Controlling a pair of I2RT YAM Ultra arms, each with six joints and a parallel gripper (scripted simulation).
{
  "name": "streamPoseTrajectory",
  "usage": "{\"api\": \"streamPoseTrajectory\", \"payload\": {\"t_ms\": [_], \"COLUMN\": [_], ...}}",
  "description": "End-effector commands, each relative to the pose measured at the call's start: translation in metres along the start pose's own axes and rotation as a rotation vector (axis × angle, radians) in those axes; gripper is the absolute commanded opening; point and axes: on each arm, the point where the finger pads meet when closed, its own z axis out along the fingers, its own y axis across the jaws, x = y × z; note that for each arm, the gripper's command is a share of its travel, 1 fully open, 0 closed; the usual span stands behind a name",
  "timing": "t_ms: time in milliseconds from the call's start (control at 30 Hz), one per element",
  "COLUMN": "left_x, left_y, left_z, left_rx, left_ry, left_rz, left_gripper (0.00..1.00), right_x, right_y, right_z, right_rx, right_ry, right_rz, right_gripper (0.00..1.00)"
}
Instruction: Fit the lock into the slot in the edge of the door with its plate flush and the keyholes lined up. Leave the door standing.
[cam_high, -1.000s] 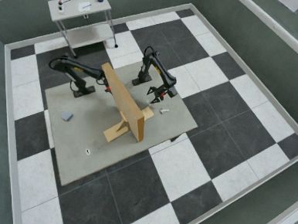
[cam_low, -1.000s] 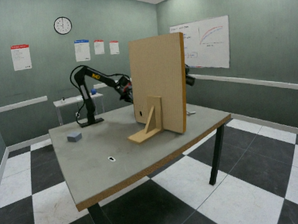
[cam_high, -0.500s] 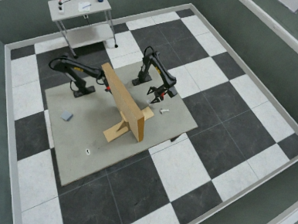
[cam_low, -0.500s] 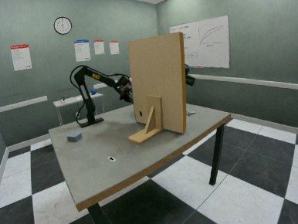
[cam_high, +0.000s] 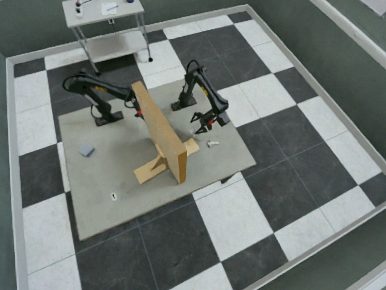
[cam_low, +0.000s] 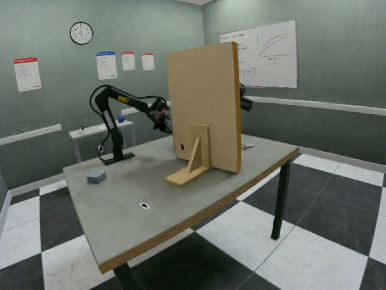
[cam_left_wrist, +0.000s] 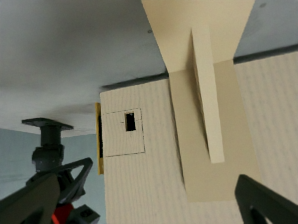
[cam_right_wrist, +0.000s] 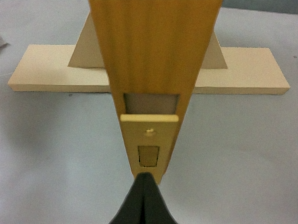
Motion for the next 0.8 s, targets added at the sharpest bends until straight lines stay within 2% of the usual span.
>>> {"api": "streamPoseTrajectory", "payload": {"t_ms": [0,67,200,300,400,433,767], "left_x": [0.007,0.007,0.007,0.007,0.007,0.007,0.007], "left_y": [0.002,0.002,0.002,0.002,0.002,0.002,0.002], "left_z": [0.0,0.0,0.0,0.0,0.0,0.0,0.0], "left_rx": [-0.009,-0.009,-0.009,-0.009,-0.009,-0.009,-0.009], "left_ry": [0.007,0.007,0.007,0.007,0.007,0.007,0.007], "left_rz": [0.01,0.01,0.01,0.01,0.01,0.01,0.01], "left_gripper": [1.0,1.0,1.0,1.0,1.0,1.0,1.0], "right_x": [-0.003,-0.003,0.027,0.041,0.041,0.028,0.029], "right_y": [-0.004,-0.004,-0.005,-0.007,-0.007,-0.002,-0.001], "right_z": [-0.006,-0.006,0.025,0.035,0.035,0.031,0.03], "right_rx": [0.009,0.009,0.029,0.032,0.032,0.015,0.012], "right_ry": [-0.015,-0.015,-0.019,-0.029,-0.029,-0.051,-0.051], "right_rz": [0.008,0.008,0.005,0.012,0.012,0.04,0.038], "right_gripper": [0.0,0.0,0.0,0.0,0.0,0.0,0.0]}}
